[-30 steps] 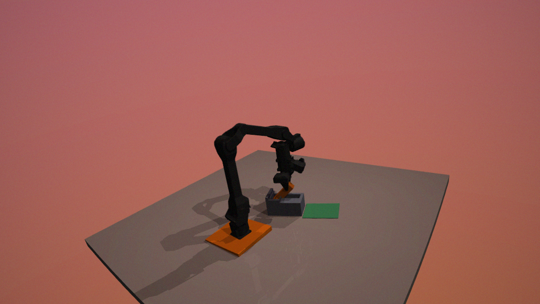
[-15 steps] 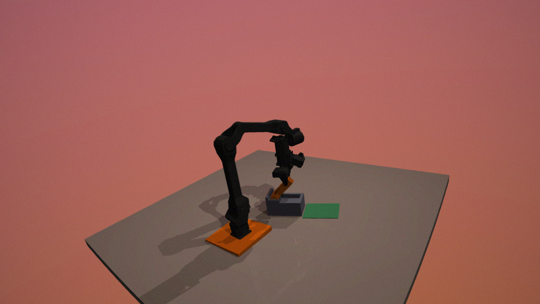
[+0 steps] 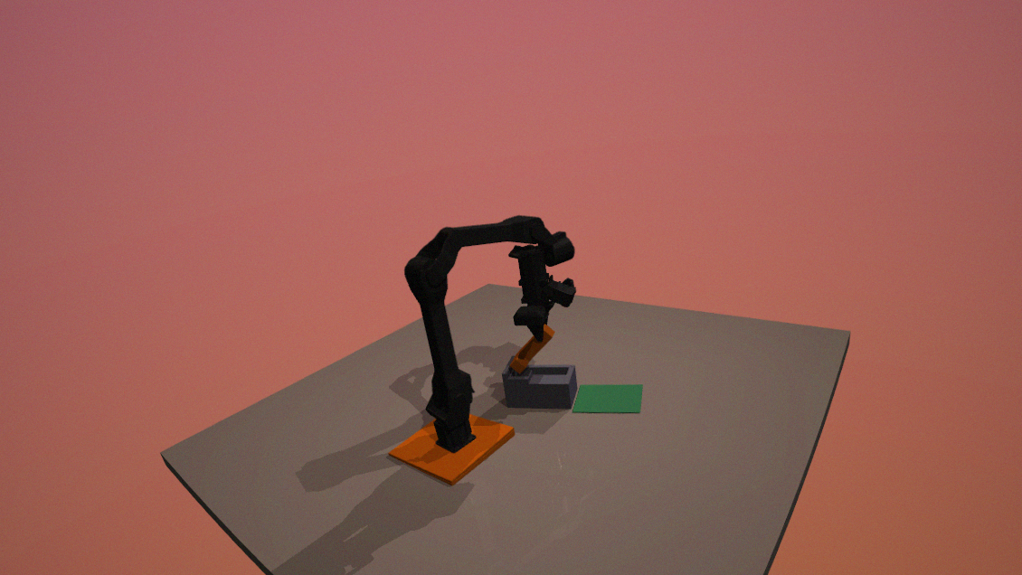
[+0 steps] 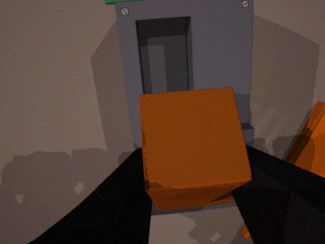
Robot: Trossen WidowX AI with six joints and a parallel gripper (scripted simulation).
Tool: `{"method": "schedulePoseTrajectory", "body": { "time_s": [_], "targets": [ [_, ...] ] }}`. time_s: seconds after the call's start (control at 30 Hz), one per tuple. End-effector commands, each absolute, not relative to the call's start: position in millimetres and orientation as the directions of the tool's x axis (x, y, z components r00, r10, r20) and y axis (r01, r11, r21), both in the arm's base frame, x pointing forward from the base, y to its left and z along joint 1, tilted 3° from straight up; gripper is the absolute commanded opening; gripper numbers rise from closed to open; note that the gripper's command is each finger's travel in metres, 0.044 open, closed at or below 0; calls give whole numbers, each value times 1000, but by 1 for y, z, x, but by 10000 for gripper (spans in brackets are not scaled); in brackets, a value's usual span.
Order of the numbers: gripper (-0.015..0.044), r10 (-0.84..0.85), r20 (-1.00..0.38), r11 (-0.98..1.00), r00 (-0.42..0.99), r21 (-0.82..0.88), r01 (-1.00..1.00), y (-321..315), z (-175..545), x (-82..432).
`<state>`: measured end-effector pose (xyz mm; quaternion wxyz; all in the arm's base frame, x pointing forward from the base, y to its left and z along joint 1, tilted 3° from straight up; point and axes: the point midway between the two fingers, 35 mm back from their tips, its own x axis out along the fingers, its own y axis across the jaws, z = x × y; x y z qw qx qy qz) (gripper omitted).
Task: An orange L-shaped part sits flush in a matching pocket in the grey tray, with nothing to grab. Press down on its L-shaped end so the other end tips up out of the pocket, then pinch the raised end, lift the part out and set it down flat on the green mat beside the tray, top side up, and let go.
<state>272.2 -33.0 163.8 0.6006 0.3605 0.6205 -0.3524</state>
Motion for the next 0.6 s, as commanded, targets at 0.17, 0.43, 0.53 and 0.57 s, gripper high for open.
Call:
{"method": "schedulePoseTrajectory", "body": {
  "time_s": [0.17,0.43,0.53,0.57],
  "targets": [
    [0,27,-999,493,-19,-3,870,-33,169,272],
    [0,26,-999,493,-18,-3,870,-48,170,280],
    [0,25,-1000,493,-18,-3,870,-63,168,286],
    [0,25,-1000,493,-17,-3,870,-67,168,288]
  ]
}}
